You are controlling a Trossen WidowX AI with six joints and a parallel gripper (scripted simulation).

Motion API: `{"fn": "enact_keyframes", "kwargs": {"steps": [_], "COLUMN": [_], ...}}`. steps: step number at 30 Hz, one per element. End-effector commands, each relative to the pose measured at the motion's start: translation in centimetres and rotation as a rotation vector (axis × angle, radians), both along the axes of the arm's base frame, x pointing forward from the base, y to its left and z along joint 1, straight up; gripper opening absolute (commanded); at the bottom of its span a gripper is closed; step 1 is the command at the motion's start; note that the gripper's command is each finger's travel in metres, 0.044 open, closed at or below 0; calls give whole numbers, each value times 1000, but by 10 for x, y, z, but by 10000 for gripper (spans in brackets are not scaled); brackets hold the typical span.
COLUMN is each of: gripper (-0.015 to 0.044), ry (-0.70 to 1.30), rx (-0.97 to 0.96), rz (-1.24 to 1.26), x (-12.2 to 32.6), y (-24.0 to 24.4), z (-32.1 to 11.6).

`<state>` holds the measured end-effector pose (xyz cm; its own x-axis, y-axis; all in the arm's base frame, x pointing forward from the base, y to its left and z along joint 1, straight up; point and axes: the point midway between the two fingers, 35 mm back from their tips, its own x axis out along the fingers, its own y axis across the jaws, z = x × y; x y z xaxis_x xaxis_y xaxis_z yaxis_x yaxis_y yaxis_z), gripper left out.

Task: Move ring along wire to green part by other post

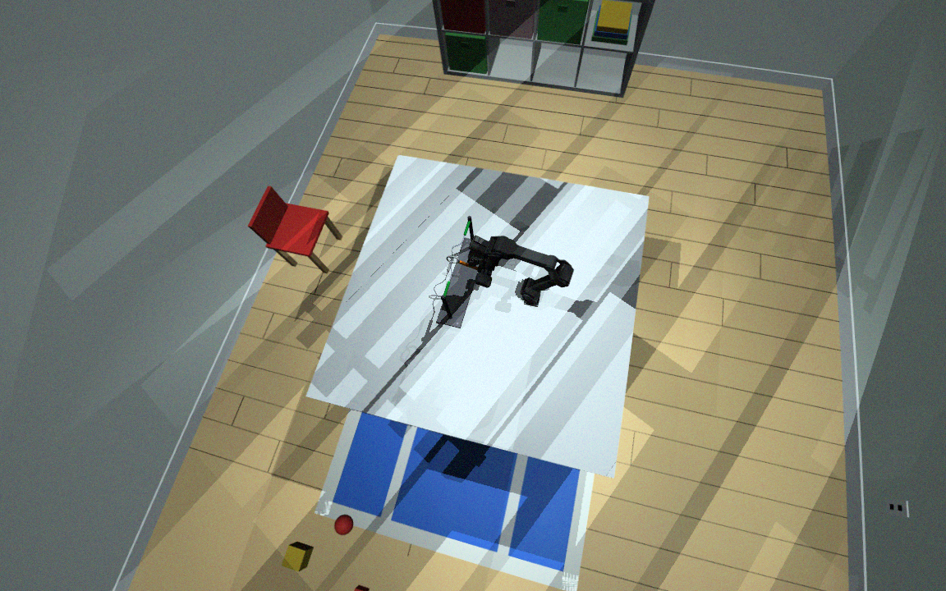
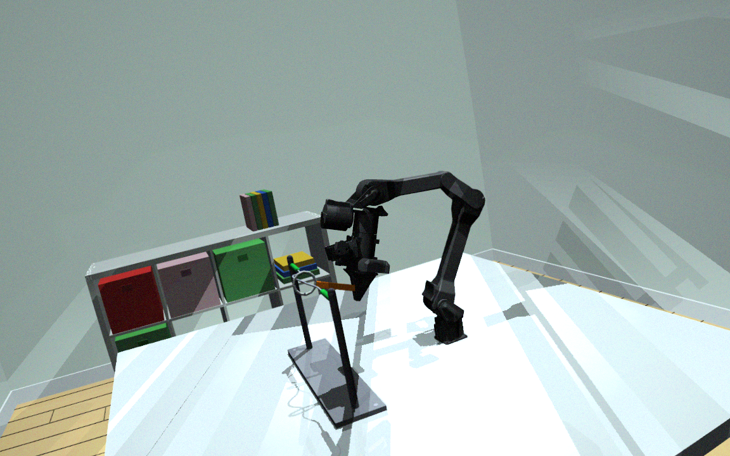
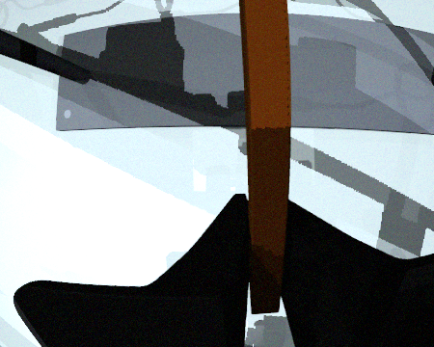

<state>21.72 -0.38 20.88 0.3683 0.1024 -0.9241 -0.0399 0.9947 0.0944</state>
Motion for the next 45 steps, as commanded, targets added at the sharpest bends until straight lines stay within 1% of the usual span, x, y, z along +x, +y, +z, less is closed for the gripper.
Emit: {"fn": "enact_keyframes", "kwargs": {"steps": [1, 8, 14, 20, 30, 38, 45], "gripper": [-150, -150, -150, -150, -150, -150, -150], "ry": [2, 1, -8, -38, -218, -239, -244], "rx": [52, 95, 70, 16, -82, -138, -149], "rz": [-60, -107, -62, 24, 210, 308, 317], "x": [0, 2, 3, 5, 16, 17, 15], "y": [13, 28, 27, 19, 2, -4, 0], "z": [0, 3, 4, 1, -18, -19, -20]}}
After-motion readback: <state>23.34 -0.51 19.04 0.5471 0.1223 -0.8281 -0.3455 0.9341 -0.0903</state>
